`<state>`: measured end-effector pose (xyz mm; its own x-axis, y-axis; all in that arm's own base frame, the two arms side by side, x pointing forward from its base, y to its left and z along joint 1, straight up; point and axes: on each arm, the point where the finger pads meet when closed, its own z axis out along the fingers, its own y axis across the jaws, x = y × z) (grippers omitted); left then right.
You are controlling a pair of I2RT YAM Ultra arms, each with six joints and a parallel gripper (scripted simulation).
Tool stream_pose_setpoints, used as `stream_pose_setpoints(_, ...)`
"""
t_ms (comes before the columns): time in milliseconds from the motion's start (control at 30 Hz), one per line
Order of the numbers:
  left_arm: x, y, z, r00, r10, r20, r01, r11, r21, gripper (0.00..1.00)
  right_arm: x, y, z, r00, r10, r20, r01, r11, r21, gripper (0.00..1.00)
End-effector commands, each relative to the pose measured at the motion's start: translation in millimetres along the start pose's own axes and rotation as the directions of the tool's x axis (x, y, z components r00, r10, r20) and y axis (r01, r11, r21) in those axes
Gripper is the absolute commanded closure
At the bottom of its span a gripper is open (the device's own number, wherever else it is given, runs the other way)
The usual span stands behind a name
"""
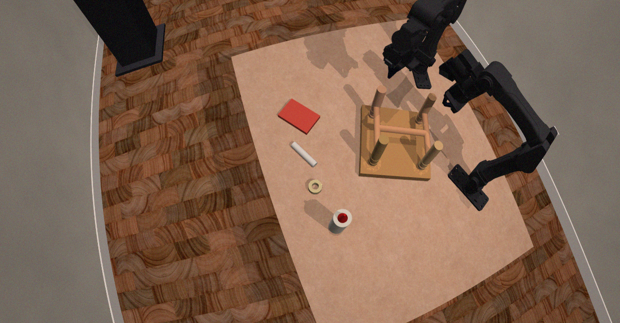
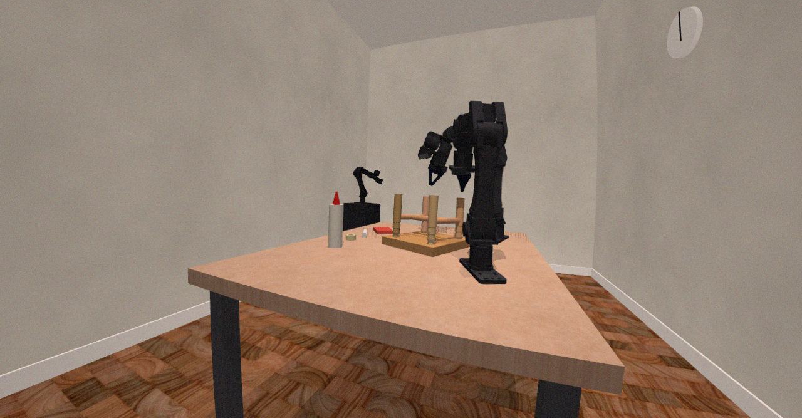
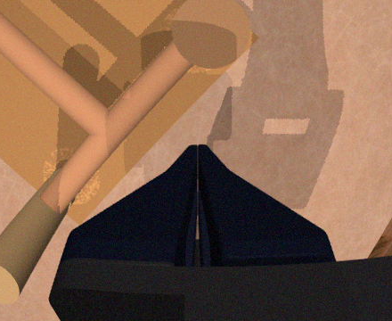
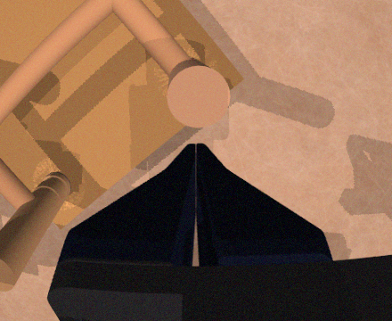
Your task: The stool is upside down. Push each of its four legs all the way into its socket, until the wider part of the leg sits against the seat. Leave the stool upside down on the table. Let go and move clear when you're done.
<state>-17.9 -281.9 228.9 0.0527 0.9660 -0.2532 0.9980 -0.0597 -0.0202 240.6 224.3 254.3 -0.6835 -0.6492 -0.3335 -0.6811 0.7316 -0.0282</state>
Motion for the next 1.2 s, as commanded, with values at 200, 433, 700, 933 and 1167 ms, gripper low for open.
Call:
stream_pose_setpoints(200, -6, -2, -12, 0.999, 0.009, 0.046, -0.009, 1.000, 0.001, 1.00, -15, 0, -20, 0.996, 0.004, 0.095, -0.004, 1.000, 0.003, 1.00)
stream_pose_setpoints(433, 9, 13, -7, 0.999, -0.045, 0.011, 0.045, 0.999, -0.022, 1.00, -28, 11, 0, 0.997, -0.021, 0.074, 0.022, 1.000, -0.021, 1.00)
stream_pose_setpoints(700, 28, 56, -23, 0.979, -0.192, 0.074, 0.198, 0.978, -0.070, 1.00, -88, 44, 9, 0.977, -0.081, 0.200, 0.094, 0.994, -0.056, 1.00)
stream_pose_setpoints(933, 54, 97, -40, 0.916, -0.365, 0.167, 0.385, 0.917, -0.108, 1.00, -143, 89, 22, 0.941, -0.137, 0.309, 0.172, 0.981, -0.090, 1.00)
stream_pose_setpoints(1167, 75, 112, -50, 0.877, -0.441, 0.189, 0.469, 0.872, -0.144, 1.00, -161, 114, 31, 0.926, -0.162, 0.341, 0.209, 0.972, -0.107, 1.00)
